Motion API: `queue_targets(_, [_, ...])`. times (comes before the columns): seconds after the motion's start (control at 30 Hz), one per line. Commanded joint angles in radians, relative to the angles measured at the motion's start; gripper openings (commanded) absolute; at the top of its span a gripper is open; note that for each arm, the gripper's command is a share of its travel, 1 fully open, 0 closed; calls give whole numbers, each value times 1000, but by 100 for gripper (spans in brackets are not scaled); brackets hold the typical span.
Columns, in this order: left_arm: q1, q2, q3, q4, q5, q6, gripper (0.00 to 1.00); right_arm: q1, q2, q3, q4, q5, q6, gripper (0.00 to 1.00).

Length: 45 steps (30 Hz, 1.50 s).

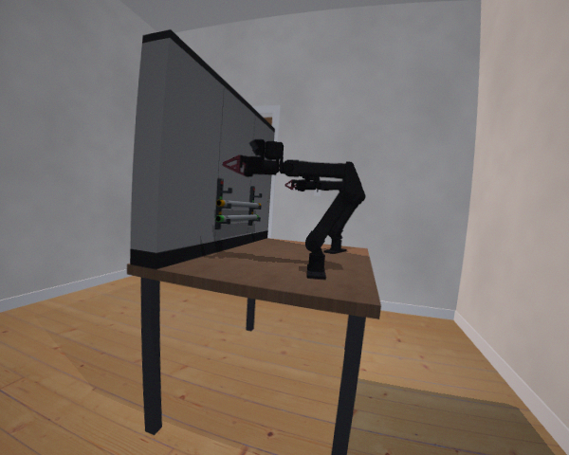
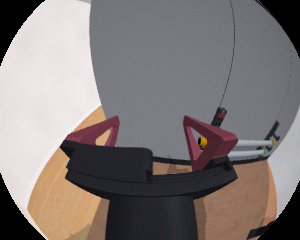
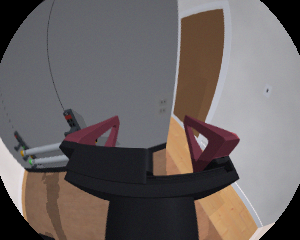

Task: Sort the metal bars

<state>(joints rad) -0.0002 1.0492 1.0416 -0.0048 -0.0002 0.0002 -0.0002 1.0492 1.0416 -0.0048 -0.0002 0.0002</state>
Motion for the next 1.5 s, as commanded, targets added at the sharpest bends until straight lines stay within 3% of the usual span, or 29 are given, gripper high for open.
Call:
queue_targets(0.0, [0, -10, 15, 3, 0, 0, 100, 0, -10, 14, 2, 0, 0, 100])
queue_targets(0.53, [0, -10, 15, 3, 0, 0, 100, 0, -10, 14, 2, 0, 0, 100])
queue_targets(1.47, [-231, -101, -177, 98, -196, 322, 100, 222, -107, -203, 142, 155, -324, 100])
